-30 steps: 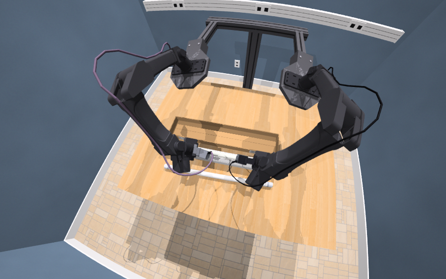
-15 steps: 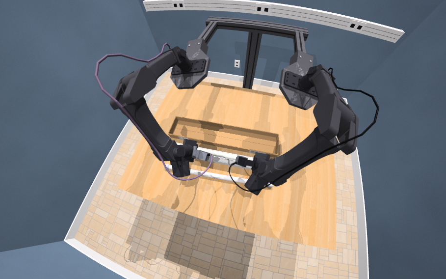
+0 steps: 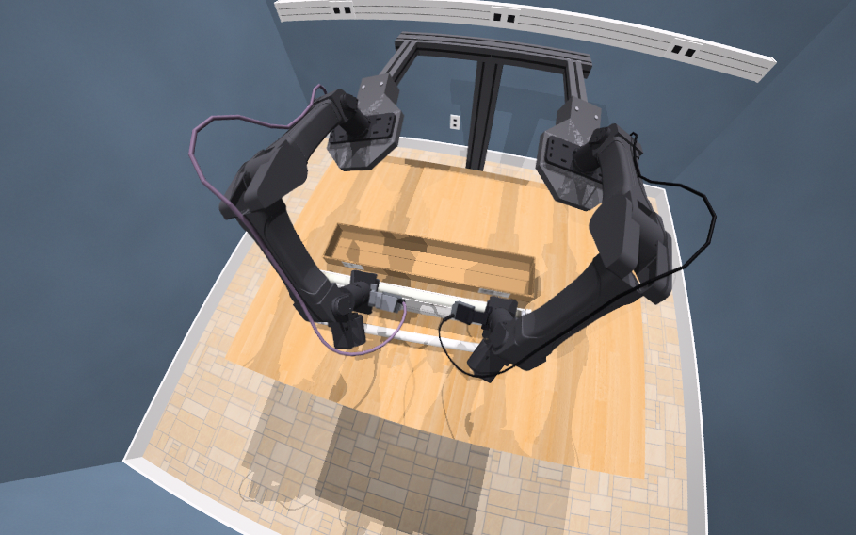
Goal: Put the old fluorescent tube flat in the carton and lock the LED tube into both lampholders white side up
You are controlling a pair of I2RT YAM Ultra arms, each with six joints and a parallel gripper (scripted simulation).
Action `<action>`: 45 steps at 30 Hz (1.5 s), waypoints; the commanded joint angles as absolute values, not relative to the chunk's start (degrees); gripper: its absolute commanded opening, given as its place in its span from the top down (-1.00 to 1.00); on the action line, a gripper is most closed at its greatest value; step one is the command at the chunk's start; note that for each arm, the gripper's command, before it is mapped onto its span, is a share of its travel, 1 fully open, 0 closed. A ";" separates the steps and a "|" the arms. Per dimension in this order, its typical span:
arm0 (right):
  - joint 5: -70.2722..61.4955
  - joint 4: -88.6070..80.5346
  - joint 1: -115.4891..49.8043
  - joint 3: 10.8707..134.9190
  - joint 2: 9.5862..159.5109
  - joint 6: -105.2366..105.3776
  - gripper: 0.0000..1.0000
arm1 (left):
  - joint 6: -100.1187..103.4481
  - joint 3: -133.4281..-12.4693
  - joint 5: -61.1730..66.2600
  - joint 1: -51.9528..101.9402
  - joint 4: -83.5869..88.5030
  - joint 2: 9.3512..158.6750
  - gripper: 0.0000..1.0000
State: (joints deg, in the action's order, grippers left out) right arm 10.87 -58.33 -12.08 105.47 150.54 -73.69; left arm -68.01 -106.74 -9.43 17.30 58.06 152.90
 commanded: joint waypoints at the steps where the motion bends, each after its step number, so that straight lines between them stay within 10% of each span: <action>1: 9.68 -60.51 -11.73 109.06 151.63 -72.98 0.78 | -68.01 -110.25 -8.27 16.75 59.84 154.09 0.78; 19: 9.11 -62.58 -11.89 114.29 152.36 -72.86 0.78 | -68.33 -114.86 -7.53 16.81 61.36 156.09 0.78; 20: 9.14 -62.52 -11.90 114.49 152.32 -72.86 0.78 | -68.32 -115.05 -7.56 16.83 61.38 156.11 0.02; 36: 9.14 -62.52 -11.90 114.49 152.32 -72.86 0.78 | -68.31 -115.11 -7.55 16.83 61.36 156.32 0.02; 37: 9.14 -62.52 -11.90 114.49 152.32 -72.86 0.02 | -68.31 -115.11 -7.55 16.83 61.36 156.32 0.02; 45: 9.16 -62.81 -11.90 114.30 153.21 -73.15 0.02 | -68.31 -115.11 -7.55 16.83 61.36 156.32 0.02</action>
